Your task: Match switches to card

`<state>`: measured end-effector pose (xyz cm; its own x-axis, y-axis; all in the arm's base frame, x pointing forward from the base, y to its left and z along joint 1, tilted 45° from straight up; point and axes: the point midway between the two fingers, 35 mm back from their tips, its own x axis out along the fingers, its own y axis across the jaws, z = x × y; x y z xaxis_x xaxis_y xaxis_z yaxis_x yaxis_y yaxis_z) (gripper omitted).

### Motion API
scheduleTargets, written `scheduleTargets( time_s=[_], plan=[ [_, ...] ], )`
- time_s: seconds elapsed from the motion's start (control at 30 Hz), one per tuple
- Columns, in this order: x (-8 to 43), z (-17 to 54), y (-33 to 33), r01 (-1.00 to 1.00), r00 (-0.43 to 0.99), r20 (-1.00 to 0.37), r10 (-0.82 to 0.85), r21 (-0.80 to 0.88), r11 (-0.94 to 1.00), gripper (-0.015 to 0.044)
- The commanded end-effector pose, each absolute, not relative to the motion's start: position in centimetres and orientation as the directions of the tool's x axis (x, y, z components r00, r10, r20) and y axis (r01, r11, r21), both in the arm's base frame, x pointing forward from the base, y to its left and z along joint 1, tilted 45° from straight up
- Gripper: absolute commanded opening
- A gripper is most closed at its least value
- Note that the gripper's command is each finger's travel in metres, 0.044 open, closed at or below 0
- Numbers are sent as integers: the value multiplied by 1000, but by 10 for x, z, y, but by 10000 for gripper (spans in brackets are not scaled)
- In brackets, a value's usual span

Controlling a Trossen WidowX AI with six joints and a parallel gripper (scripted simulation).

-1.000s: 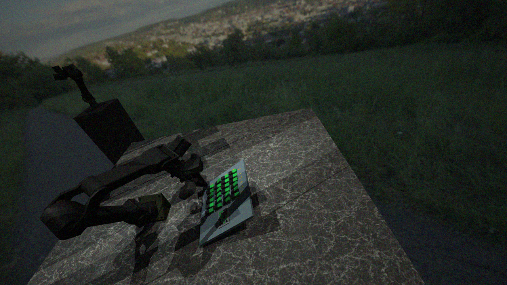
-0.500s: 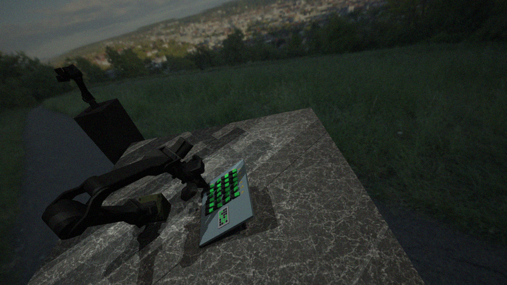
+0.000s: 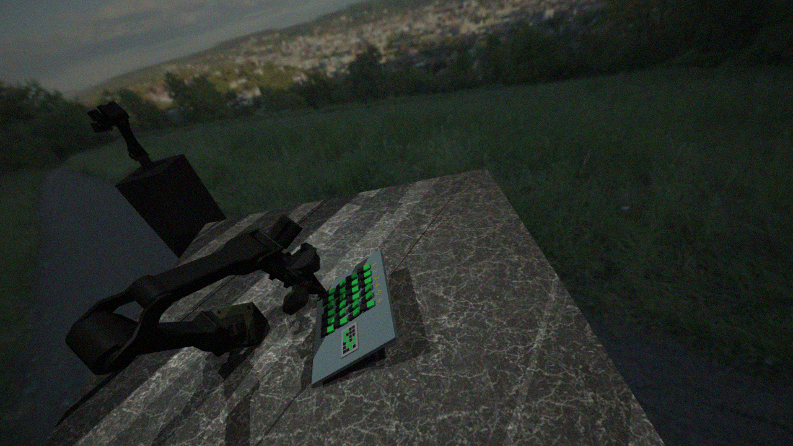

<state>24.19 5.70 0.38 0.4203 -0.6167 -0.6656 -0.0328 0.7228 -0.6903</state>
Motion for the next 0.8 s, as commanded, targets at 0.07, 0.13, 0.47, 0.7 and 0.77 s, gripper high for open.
scheduleTargets(
  time_s=[0.07,0.13,0.47,0.7,0.77],
  plan=[
    [242,4,56,-36,421,-662,-620,-695,718,0],
    [242,3,56,-36,421,-662,-620,-695,718,0],
    [242,3,55,-36,421,-662,-620,-695,718,0],
    [243,2,54,-36,421,-662,-620,-695,718,0],
    [243,2,54,-36,421,-662,-620,-695,718,0]
  ],
)
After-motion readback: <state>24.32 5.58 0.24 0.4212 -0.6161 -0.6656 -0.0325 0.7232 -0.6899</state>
